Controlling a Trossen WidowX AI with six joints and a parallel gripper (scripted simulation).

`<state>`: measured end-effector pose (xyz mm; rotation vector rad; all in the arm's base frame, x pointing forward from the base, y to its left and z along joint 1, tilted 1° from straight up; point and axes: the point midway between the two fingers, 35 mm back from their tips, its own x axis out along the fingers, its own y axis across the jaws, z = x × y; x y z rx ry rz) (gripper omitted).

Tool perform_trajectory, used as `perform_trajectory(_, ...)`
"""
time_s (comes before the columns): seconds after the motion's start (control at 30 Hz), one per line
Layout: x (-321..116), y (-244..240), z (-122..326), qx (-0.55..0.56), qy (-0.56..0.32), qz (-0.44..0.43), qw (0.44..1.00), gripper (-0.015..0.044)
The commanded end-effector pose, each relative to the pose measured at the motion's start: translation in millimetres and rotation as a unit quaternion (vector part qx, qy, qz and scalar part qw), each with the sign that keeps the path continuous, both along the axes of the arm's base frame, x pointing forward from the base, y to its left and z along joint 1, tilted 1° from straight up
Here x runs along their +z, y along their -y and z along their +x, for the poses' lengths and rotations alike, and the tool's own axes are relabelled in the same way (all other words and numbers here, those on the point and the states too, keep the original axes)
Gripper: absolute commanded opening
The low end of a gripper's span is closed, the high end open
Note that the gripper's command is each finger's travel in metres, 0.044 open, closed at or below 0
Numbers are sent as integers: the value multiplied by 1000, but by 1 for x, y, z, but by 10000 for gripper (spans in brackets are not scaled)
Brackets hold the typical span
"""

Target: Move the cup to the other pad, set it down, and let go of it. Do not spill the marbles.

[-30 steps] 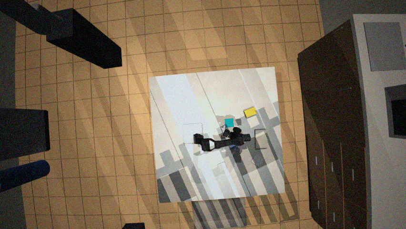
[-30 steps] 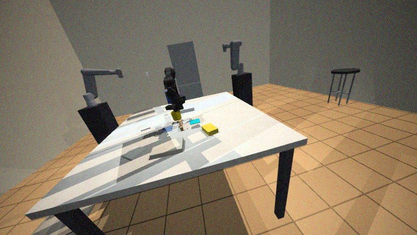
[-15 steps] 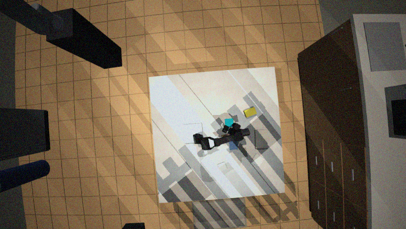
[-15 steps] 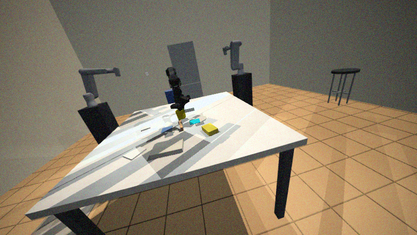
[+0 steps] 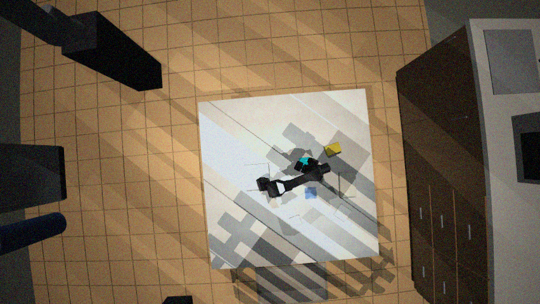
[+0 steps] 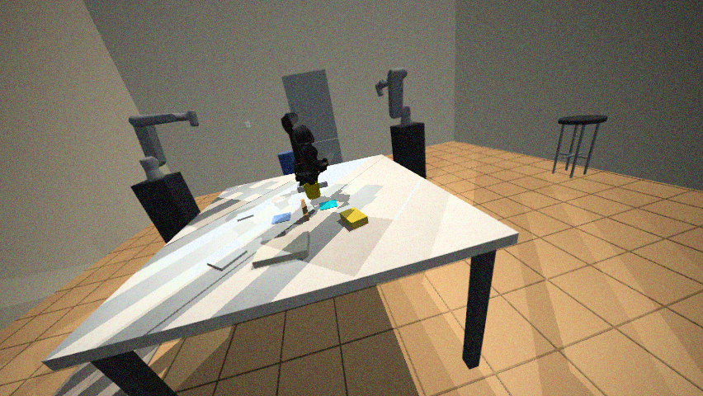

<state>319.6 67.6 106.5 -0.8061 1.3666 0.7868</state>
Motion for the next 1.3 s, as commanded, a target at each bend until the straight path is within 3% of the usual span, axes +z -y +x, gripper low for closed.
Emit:
perform_trajectory(0.0, -1, -8, -2, -2, -1, -2, 1000, 0)
perform_trajectory(0.67, -2, -53, -12, -2, -2, 0, 1000, 0)
perform_trajectory(1.27, -24, -55, -10, -2, -2, 0, 1000, 0)
